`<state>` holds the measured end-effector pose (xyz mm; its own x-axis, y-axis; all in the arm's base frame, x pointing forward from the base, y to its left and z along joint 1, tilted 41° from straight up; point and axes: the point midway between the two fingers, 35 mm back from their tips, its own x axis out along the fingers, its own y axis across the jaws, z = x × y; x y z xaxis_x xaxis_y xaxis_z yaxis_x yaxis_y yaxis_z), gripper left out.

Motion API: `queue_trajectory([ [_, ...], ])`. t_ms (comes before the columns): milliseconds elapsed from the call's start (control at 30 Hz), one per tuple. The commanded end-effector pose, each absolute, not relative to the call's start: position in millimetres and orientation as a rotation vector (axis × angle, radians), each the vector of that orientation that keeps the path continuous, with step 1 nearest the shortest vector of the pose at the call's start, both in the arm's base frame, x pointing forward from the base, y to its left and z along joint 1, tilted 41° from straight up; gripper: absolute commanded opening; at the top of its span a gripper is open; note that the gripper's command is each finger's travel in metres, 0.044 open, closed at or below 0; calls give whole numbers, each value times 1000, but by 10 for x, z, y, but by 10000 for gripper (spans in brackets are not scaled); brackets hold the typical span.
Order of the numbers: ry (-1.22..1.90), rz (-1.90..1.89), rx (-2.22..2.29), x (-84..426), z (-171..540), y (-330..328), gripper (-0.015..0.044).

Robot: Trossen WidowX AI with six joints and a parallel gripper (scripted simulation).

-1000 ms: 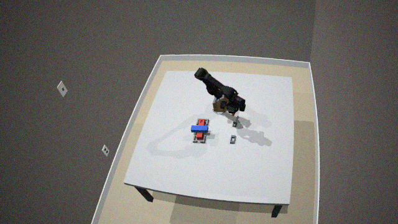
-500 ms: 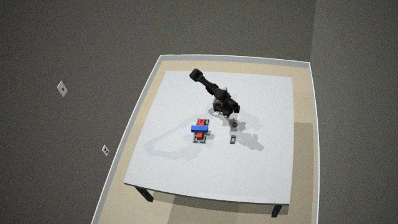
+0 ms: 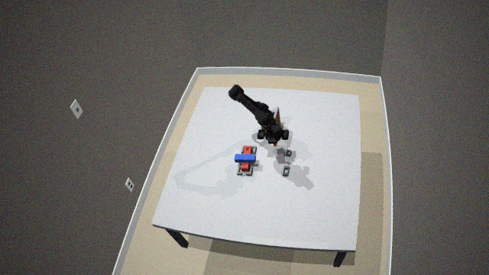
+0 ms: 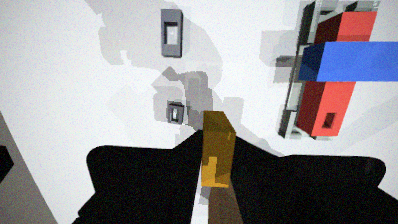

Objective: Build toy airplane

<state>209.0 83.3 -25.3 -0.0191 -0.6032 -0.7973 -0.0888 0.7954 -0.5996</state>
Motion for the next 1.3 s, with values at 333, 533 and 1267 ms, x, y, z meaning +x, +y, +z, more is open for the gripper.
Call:
queue_trajectory([
  [333, 1547, -411, -577, 2255, -24, 474, 0],
  [533, 1544, -399, -585, 2296, 64, 320, 0],
  [1267, 1531, -391, -627, 2326, 371, -261, 0],
])
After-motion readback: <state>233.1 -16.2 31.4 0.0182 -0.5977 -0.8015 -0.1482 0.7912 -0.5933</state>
